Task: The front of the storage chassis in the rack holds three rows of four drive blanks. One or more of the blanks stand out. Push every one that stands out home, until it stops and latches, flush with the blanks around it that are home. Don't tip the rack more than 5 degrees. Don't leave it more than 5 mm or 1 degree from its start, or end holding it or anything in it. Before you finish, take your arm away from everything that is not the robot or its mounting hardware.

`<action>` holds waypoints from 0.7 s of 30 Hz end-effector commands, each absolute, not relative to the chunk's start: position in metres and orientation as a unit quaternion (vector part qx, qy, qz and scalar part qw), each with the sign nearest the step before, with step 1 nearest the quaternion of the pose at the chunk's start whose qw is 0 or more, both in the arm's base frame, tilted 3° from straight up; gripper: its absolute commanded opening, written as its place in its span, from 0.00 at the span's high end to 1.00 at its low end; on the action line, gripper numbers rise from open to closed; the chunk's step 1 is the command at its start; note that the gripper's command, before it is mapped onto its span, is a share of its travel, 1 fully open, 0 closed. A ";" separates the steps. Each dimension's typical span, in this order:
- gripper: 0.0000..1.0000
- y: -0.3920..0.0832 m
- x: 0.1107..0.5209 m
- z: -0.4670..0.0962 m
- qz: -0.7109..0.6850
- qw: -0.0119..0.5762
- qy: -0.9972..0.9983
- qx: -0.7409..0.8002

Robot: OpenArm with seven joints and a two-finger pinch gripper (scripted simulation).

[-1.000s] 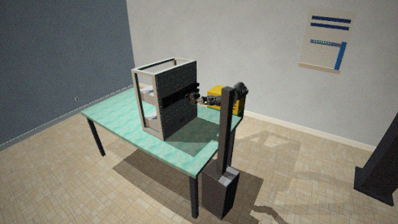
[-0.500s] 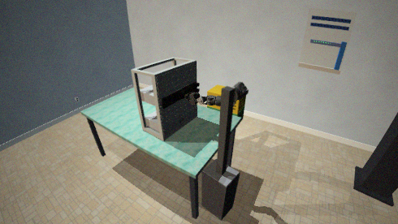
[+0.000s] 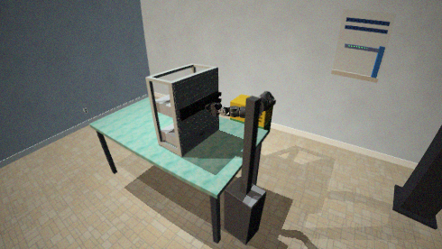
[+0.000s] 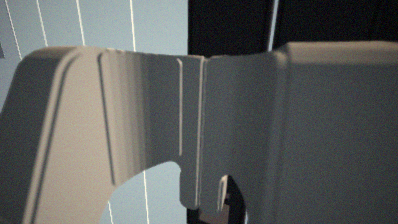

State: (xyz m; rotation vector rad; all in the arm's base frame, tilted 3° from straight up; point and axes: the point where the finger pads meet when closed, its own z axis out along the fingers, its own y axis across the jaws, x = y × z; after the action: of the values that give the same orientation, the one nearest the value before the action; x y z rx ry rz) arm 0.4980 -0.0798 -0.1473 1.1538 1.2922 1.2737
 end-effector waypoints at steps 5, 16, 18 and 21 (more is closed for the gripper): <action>1.00 -0.070 0.502 -0.128 0.540 0.481 0.521 0.453; 1.00 -0.070 0.502 -0.128 0.540 0.481 0.521 0.453; 1.00 -0.070 0.502 -0.128 0.540 0.481 0.521 0.453; 1.00 -0.070 0.502 -0.128 0.540 0.481 0.521 0.453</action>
State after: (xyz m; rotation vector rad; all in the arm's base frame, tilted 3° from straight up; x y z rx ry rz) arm 0.4998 -0.0767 -0.1434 1.1509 1.2906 1.2795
